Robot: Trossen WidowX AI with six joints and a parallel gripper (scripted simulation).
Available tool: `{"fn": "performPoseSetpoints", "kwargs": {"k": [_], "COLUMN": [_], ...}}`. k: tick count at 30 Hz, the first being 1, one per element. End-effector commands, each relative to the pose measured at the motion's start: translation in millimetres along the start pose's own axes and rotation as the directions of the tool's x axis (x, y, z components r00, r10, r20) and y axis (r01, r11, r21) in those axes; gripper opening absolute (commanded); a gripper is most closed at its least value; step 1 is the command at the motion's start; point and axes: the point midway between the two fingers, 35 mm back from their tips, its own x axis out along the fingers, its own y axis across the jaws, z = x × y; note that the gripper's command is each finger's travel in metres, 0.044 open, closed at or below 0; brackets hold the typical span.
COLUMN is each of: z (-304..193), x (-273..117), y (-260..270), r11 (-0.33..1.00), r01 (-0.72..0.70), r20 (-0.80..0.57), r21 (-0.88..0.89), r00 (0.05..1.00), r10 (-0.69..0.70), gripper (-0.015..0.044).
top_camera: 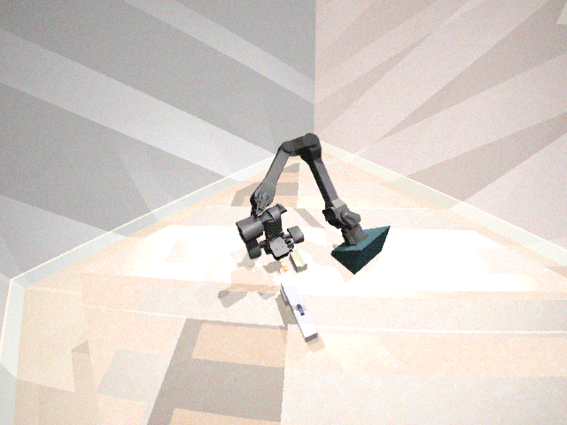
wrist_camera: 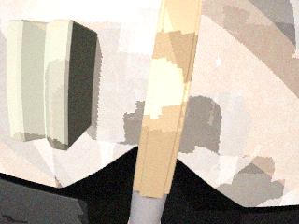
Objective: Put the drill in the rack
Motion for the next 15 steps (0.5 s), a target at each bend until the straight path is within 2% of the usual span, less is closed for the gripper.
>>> {"fn": "performPoseSetpoints", "kwargs": {"k": [1, 15], "z": [-0.6, 0.0], "x": [-2.9, -8.3], "y": [-1.1, -1.1], "r11": [1.0, 1.0], "r01": [0.004, 0.004], "r20": [-0.002, -0.001], "r21": [0.007, 0.007], "r00": [1.0, 1.0], "r10": [-0.004, -0.004], "gripper": [0.0, 0.0]}}
